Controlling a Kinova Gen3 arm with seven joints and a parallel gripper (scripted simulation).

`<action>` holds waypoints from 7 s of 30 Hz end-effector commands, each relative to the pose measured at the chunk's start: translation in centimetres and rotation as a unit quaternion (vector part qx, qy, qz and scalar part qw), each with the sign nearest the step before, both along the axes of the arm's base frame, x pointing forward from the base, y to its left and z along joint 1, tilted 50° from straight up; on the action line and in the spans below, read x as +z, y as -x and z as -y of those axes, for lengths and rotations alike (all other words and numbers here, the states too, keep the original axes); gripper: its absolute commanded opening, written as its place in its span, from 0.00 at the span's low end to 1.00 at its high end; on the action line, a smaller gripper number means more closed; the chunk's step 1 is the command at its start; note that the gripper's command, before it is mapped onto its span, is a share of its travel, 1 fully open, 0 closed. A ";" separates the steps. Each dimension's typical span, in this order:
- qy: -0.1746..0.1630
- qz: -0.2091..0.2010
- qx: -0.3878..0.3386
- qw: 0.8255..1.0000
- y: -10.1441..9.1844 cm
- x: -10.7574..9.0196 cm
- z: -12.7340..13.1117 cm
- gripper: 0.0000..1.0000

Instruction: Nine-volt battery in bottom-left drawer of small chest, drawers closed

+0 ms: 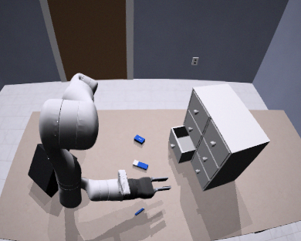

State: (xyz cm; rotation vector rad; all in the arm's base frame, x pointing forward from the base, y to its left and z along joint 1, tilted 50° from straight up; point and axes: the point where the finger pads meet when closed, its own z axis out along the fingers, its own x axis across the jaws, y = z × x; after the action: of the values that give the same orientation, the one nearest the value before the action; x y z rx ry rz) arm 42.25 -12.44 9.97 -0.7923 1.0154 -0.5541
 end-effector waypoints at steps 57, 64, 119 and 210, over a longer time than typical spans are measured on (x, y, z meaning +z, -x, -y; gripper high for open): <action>0.008 0.006 -0.004 1.000 -0.7 -2.2 6.1 0.67; 0.008 0.006 -0.004 1.000 -0.7 -2.2 6.1 0.67; 0.127 -0.207 0.148 0.959 3.6 -0.9 9.7 0.67; 0.263 -0.401 0.303 0.823 8.4 0.7 12.6 0.67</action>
State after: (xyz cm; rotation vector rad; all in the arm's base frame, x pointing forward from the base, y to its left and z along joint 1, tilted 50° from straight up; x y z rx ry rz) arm 33.80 -25.45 10.36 -1.8516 1.3079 0.1212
